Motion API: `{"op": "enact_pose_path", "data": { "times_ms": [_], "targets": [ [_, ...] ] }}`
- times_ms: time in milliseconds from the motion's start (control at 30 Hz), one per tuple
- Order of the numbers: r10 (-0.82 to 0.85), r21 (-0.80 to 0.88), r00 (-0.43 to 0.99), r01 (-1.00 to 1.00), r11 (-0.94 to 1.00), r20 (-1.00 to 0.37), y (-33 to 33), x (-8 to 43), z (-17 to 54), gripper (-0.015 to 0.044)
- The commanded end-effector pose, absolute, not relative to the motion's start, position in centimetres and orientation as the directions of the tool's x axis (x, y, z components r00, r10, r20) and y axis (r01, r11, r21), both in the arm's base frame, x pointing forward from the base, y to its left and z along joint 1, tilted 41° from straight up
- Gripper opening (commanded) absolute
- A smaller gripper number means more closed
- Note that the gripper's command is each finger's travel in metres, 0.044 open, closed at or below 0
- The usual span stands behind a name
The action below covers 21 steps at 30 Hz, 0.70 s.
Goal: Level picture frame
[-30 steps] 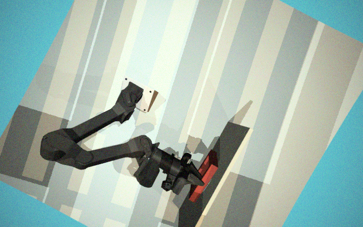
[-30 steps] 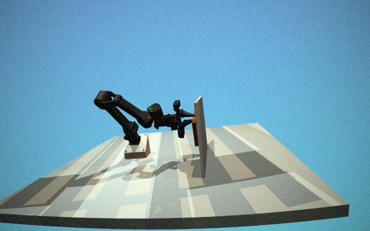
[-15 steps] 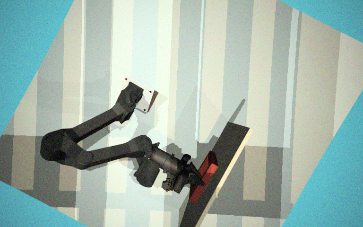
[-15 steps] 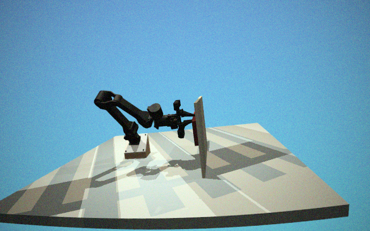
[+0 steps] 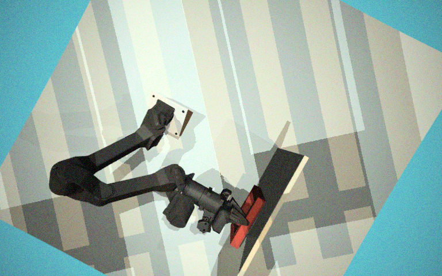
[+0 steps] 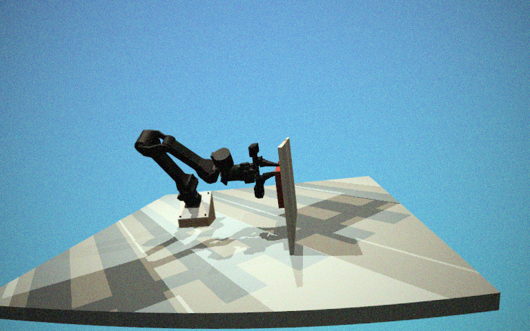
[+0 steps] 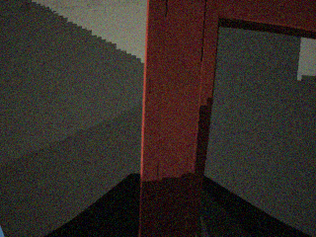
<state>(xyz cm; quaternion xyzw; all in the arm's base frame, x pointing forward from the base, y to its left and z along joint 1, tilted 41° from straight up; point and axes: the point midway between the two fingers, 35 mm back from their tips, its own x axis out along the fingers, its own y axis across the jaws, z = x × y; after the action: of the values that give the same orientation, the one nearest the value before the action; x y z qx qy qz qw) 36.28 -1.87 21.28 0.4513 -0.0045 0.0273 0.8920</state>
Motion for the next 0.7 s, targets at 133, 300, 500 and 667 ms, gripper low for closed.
{"op": "enact_pose_path", "data": {
  "times_ms": [133, 300, 500, 667],
  "targets": [
    [0.042, 0.778, 0.999, -0.053, 0.626, 0.034, -1.86, 36.28, 21.31, 0.0],
    [0.042, 0.758, 0.999, -0.053, 0.65, 0.034, -1.84, 36.28, 21.33, 0.0],
    [0.042, 0.737, 0.999, -0.054, 0.674, 0.035, -1.82, 36.28, 21.34, 0.0],
    [0.044, 0.752, 0.998, -0.054, 0.657, 0.033, -1.81, 36.28, 21.3, 0.0131]
  ]
}}
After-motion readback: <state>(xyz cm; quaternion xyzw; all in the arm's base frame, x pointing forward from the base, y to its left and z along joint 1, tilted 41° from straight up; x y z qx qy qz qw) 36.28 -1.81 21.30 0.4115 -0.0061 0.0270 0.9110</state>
